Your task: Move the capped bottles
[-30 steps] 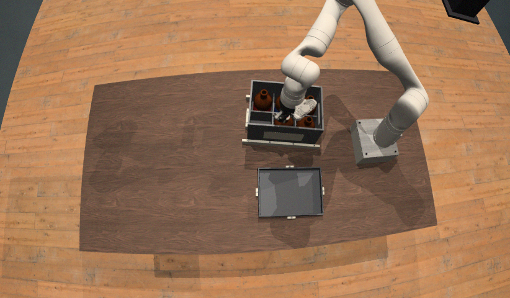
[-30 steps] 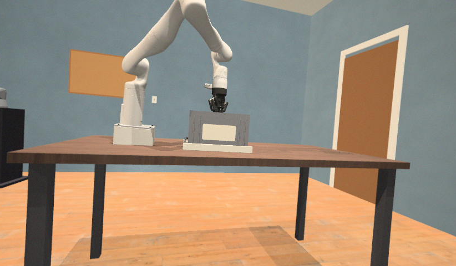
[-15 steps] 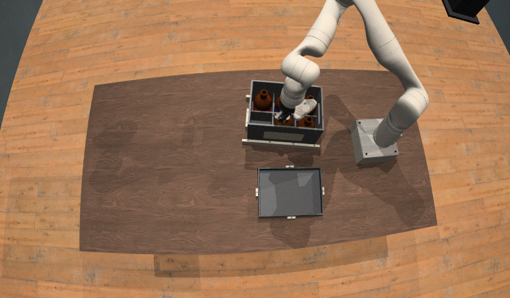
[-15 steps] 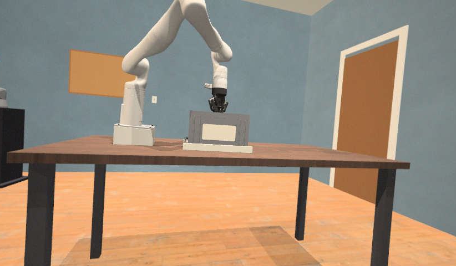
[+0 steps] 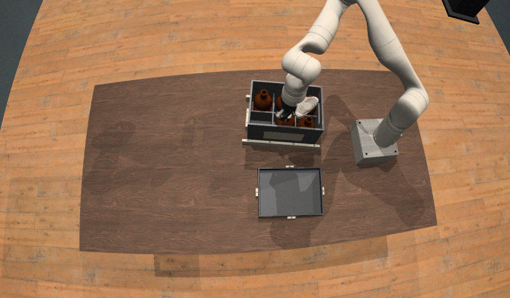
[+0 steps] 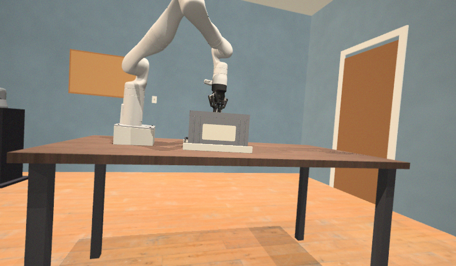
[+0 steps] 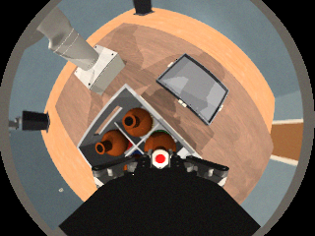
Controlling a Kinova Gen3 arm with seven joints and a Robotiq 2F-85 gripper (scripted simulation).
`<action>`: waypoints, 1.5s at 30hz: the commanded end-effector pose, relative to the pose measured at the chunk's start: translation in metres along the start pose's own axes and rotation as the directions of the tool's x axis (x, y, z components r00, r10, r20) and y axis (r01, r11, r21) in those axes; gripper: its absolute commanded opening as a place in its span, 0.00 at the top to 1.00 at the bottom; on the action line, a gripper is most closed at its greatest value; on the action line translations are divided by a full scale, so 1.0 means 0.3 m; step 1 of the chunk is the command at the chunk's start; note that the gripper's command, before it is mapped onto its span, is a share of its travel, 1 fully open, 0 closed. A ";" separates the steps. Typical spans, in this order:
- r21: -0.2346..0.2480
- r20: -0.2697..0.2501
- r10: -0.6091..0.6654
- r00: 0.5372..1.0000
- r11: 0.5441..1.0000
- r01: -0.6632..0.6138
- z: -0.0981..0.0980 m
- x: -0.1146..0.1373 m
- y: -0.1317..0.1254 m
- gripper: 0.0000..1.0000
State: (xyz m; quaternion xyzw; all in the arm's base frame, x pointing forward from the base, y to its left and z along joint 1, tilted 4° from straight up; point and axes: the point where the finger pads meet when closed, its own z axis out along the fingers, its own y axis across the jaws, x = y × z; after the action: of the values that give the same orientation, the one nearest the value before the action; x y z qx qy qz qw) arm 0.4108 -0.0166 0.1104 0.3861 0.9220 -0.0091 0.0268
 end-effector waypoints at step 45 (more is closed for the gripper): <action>-0.003 0.005 0.001 1.000 1.000 -0.001 -0.424 -0.012 -0.001 1.00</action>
State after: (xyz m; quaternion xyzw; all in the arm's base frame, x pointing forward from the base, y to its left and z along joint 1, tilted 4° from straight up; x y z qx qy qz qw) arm 0.4073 -0.0146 0.2343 0.3860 0.9220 -0.0090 0.0285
